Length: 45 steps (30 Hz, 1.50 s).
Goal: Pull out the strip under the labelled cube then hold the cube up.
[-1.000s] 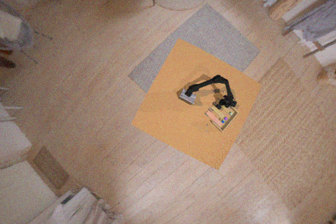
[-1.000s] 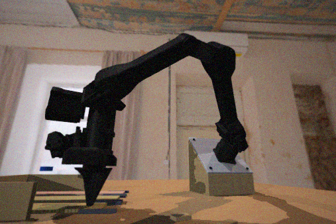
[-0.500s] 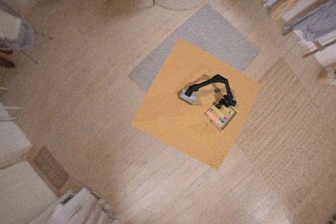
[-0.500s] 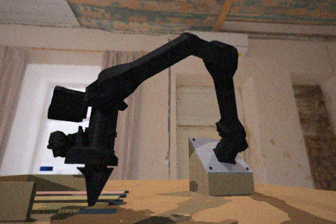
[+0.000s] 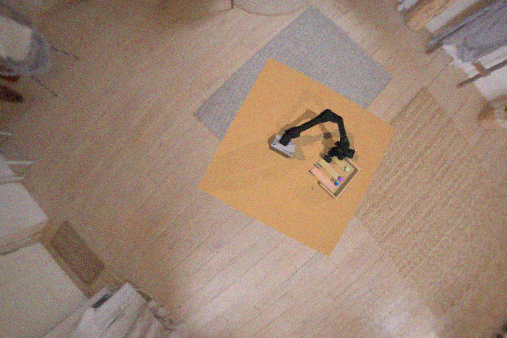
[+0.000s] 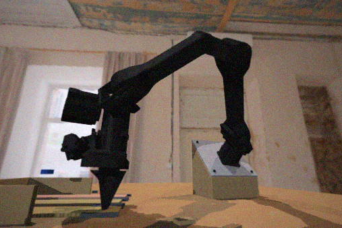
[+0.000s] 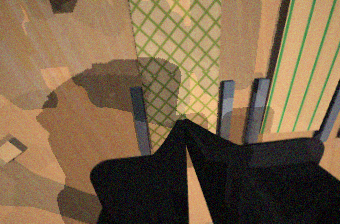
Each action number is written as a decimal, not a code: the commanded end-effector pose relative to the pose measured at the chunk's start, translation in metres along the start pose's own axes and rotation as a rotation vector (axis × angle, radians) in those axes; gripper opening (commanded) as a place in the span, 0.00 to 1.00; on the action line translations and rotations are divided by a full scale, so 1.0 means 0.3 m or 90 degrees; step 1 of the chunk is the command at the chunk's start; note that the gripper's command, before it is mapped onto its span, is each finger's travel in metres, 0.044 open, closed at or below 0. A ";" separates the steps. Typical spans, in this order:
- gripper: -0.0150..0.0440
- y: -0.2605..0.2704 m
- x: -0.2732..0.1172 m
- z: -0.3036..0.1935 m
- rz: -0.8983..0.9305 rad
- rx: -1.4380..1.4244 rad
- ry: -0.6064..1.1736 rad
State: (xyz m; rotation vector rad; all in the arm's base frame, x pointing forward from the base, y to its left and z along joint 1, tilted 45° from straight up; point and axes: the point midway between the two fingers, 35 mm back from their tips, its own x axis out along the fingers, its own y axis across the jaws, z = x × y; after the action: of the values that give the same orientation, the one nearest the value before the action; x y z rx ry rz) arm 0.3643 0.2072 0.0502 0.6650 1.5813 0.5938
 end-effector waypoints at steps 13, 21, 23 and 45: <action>0.25 -0.002 0.024 -0.102 -0.005 0.005 0.012; 0.25 -0.001 0.025 -0.141 -0.005 0.005 0.013; 0.25 -0.001 0.025 -0.151 -0.005 0.005 0.013; 0.25 0.001 0.024 -0.262 -0.005 0.006 0.014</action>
State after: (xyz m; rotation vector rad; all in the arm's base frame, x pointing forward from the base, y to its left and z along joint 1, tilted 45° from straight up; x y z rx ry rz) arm 0.2991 0.2080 0.0586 0.6693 1.5779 0.5881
